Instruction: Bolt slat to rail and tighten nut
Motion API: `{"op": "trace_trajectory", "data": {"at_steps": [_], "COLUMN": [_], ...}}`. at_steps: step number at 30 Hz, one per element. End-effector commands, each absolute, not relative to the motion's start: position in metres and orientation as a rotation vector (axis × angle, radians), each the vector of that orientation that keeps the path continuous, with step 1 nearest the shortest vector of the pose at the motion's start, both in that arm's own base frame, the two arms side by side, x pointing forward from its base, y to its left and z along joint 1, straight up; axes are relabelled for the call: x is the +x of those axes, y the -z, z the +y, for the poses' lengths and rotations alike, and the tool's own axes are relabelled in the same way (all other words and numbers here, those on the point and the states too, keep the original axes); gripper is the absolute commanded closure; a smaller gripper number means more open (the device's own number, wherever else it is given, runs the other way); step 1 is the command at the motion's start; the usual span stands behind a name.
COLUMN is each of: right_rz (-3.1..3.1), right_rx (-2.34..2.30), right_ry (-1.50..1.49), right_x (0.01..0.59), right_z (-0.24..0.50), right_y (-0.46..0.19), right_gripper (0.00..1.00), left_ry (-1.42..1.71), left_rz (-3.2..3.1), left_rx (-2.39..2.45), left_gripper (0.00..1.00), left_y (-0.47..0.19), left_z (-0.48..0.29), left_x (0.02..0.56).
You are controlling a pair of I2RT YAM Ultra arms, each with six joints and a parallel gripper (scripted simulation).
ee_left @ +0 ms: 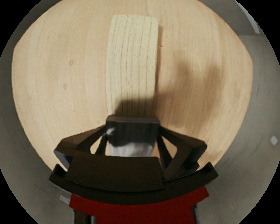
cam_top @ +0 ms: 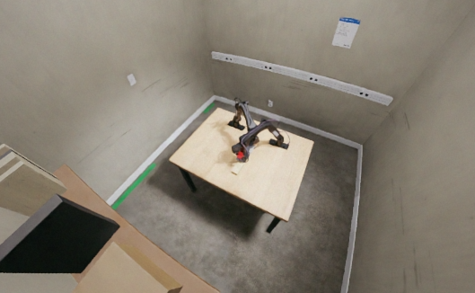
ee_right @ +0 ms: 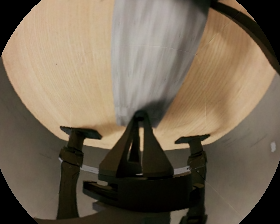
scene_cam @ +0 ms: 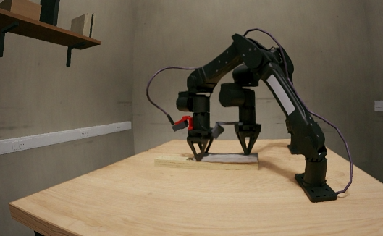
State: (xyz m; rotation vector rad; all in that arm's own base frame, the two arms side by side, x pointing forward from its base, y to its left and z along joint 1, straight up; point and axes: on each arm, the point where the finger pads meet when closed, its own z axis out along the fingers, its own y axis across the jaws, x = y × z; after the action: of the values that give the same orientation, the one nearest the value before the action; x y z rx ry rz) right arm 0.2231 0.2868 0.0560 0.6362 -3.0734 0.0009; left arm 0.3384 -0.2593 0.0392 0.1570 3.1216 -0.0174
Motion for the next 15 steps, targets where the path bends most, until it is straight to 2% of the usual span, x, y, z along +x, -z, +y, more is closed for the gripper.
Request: {"op": "trace_trajectory", "data": {"at_steps": [1,15], "right_rz": [-3.136,-3.117], "right_rx": [0.299,-0.447], "right_ry": [0.007,0.012], "right_x": [0.2248,0.2248], "right_z": [0.2862,0.2861], "right_y": [-0.0594,-0.0593], "right_gripper": [0.88,0.88], "left_ry": [0.029,0.029], "left_rz": [3.110,3.110], "left_rx": [0.157,0.157], "left_gripper": [0.28,0.28], "left_y": [-0.0439,-0.0439], "left_z": [-0.2606,-0.2606], "left_x": [0.3401,0.3401]}}
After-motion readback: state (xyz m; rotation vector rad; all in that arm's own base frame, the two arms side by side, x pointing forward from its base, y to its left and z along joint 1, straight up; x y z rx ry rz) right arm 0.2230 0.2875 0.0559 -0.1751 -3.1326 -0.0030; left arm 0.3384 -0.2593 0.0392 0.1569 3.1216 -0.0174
